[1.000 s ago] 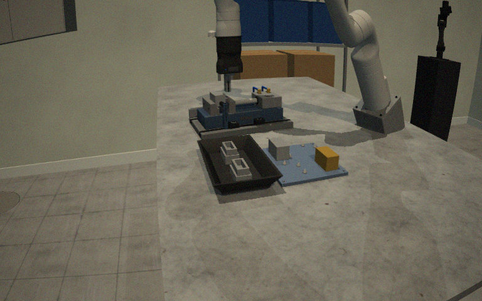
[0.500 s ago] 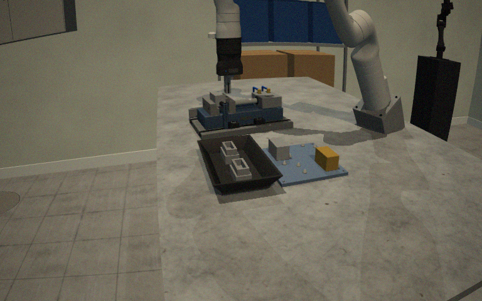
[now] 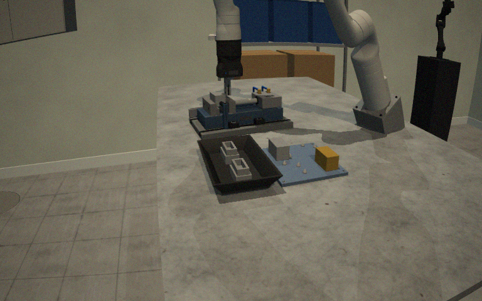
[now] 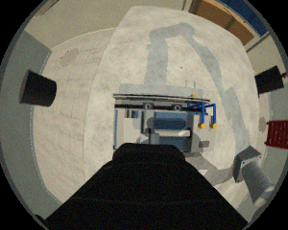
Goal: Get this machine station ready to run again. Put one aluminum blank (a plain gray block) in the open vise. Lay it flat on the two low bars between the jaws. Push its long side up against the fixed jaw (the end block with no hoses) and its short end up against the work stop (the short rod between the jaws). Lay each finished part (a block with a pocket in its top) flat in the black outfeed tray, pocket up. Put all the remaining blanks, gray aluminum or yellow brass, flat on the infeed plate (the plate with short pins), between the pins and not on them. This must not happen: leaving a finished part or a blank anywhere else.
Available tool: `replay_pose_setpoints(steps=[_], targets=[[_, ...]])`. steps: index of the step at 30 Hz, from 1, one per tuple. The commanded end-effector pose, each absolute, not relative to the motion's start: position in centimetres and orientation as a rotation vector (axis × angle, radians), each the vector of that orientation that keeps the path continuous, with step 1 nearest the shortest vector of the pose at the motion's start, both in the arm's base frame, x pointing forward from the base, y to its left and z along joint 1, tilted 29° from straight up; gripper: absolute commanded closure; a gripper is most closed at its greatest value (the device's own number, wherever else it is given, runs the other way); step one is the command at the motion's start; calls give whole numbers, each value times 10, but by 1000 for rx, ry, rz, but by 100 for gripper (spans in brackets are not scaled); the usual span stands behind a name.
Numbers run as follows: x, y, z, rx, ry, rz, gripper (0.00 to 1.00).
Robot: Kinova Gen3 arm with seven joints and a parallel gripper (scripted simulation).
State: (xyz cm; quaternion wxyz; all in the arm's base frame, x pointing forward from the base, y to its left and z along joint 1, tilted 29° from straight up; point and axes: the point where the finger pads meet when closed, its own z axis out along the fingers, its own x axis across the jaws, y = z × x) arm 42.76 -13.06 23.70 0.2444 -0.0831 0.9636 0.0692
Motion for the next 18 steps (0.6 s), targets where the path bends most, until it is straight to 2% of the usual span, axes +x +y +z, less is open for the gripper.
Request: replay_pose_setpoints(steps=[1,18], targets=[[428,-130,237,-228,2631,192,100],[429,-129,235,-228,2631,192,100]])
